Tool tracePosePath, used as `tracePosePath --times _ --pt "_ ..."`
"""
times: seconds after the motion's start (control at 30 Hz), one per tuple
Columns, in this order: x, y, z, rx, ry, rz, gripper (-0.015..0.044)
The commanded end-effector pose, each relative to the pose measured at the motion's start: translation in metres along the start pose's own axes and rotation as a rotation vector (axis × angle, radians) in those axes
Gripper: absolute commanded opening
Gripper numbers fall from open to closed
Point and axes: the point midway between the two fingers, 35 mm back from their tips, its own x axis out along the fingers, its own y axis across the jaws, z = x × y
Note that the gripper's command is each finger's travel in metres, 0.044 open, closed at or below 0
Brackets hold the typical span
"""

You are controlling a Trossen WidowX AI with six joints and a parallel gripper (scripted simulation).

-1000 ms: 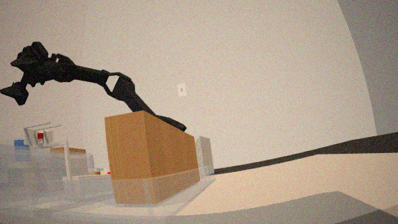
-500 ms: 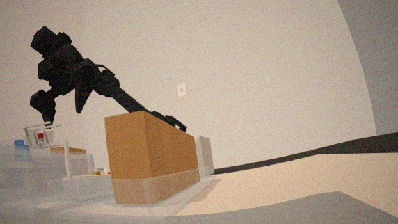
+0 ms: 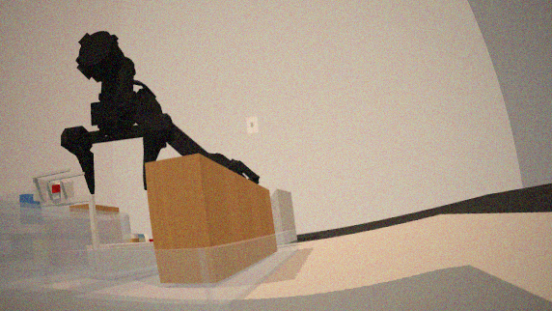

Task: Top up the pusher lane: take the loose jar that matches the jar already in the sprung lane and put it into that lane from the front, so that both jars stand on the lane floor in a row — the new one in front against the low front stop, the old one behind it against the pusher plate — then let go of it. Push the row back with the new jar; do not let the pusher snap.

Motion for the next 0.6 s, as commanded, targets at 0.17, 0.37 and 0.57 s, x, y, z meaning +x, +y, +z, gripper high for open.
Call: tracePosePath --times 0.17,0.37,0.57 --pt "0.03 0.0 -0.005 -0.008 0.011 -0.003 0.044" --pt "0.043 0.001 -0.006 -0.008 0.012 -0.003 0.044" --pt "0.052 0.001 -0.006 -0.007 0.012 -0.004 0.044"
